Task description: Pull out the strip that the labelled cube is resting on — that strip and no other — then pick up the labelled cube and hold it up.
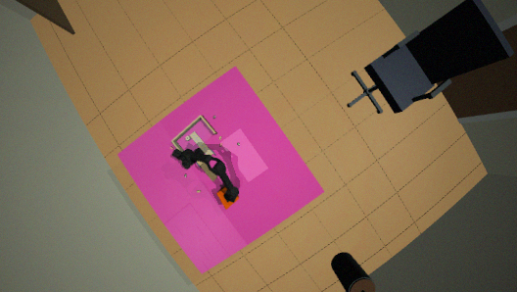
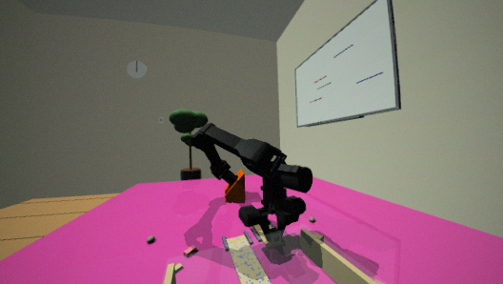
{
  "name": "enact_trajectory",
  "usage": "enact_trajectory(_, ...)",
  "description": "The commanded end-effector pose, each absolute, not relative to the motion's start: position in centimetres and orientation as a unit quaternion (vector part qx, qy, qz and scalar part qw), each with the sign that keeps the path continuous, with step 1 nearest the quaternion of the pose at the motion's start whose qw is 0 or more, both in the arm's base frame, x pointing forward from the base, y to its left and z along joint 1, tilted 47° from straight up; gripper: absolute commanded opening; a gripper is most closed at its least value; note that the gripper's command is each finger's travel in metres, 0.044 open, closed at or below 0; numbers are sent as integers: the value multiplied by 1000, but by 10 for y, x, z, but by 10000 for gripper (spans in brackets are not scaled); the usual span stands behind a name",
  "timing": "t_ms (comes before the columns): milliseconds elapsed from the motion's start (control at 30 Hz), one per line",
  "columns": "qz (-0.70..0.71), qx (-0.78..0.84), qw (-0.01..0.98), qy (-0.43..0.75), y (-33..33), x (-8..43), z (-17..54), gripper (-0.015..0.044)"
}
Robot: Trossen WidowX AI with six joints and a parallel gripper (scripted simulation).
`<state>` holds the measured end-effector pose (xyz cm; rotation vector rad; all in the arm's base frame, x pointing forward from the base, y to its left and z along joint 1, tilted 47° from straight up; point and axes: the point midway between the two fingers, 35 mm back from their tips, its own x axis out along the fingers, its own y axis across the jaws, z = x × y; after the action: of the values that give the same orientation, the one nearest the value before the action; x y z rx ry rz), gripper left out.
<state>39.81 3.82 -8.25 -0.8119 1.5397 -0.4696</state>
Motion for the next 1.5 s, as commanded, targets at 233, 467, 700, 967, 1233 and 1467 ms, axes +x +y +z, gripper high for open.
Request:
enact_trajectory(233, -204, -353, 621, 670, 39, 398, -82, 46)
enact_trajectory(467, -206, -353, 622, 668, 44, 387, -75, 0)
enact_trajectory(700, -204, -354, 620, 670, 55, 358, -57, 0)
enact_trajectory(967, -203, -355, 618, 672, 61, 338, -46, 0)
enact_trajectory(1233, -203, -356, 617, 672, 58, 316, -43, 0)
enact_trajectory(1467, -203, -356, 617, 672, 54, 297, -41, 0)
